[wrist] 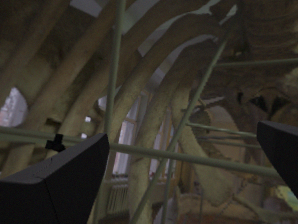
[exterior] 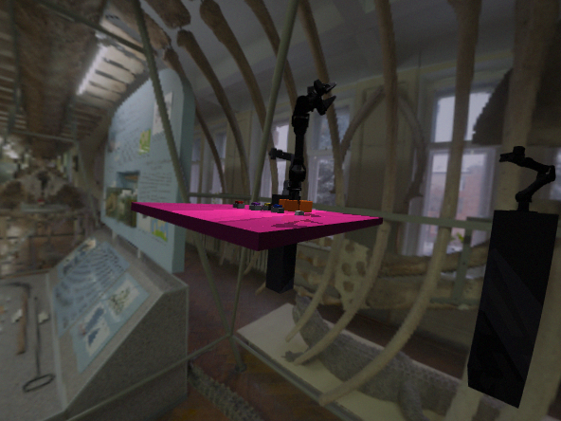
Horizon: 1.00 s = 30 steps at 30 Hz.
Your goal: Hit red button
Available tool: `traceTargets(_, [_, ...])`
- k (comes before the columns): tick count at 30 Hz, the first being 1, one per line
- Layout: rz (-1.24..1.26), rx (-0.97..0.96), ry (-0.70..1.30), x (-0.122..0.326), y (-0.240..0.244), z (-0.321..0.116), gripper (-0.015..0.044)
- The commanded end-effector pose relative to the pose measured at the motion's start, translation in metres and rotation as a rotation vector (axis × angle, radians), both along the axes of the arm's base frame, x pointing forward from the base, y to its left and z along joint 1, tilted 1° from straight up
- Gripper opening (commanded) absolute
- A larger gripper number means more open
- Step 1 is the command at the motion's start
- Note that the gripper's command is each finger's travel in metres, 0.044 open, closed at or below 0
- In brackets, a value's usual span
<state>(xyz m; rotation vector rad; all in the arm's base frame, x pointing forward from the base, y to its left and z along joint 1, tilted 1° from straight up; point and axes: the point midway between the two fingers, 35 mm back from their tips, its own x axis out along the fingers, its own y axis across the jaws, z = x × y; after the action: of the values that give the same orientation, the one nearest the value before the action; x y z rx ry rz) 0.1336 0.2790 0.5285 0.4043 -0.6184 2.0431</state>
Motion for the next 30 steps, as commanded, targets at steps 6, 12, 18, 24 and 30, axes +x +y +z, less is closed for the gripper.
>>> traceTargets(6, [0.226,0.122,0.006,-0.084,-0.043,0.047,0.0400])
traceTargets(12, [0.505,0.302,-0.056,-0.171,-0.126,0.078,0.0400])
traceTargets(18, [0.835,0.496,-0.121,-0.230,-0.243,0.085,0.0400])
traceTargets(24, [1.174,0.690,-0.197,-0.243,-0.369,0.064,0.0400])
traceTargets(30, [1.515,0.895,-0.300,-0.209,-0.486,0.016,0.0400])
